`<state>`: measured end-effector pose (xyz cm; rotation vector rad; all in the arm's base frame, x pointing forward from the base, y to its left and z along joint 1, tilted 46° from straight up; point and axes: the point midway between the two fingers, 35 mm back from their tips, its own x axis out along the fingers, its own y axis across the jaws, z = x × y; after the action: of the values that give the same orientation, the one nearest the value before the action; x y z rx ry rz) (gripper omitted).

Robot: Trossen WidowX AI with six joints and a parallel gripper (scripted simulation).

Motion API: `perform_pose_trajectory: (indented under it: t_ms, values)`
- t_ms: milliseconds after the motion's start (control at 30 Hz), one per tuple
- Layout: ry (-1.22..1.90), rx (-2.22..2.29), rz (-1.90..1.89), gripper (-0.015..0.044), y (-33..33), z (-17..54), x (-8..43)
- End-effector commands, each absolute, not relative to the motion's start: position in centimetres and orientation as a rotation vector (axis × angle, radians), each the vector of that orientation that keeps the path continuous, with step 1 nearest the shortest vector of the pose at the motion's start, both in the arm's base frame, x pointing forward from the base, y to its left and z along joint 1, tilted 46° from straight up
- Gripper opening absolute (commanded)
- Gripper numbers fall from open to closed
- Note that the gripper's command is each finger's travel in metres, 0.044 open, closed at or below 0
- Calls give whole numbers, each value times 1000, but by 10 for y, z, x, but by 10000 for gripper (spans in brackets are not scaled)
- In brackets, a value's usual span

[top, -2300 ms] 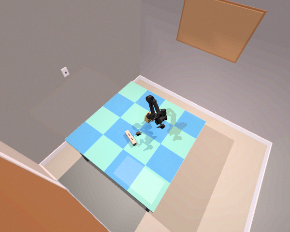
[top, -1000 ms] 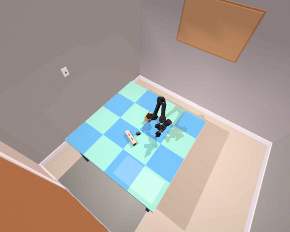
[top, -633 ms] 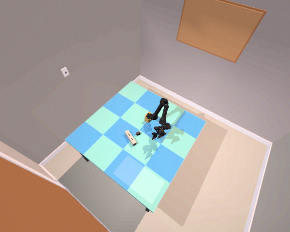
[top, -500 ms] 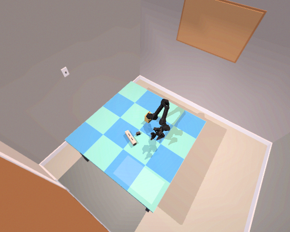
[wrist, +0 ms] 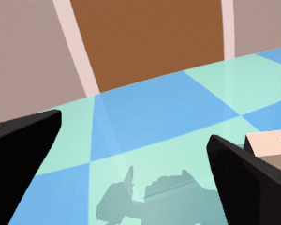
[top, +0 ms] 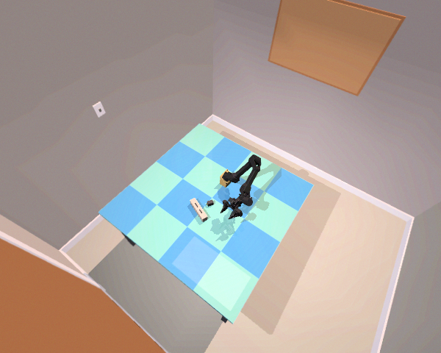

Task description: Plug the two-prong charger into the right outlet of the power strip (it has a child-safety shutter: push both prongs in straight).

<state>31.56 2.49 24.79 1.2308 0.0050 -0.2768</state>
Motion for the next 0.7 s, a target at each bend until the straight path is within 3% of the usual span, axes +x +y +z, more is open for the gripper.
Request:
perform_pose_trajectory:
  t_ms: [0,667]
  values:
    - [42,1185,-292,440,22,243,321]
    - [575,821,-412,440,-7,148,336]
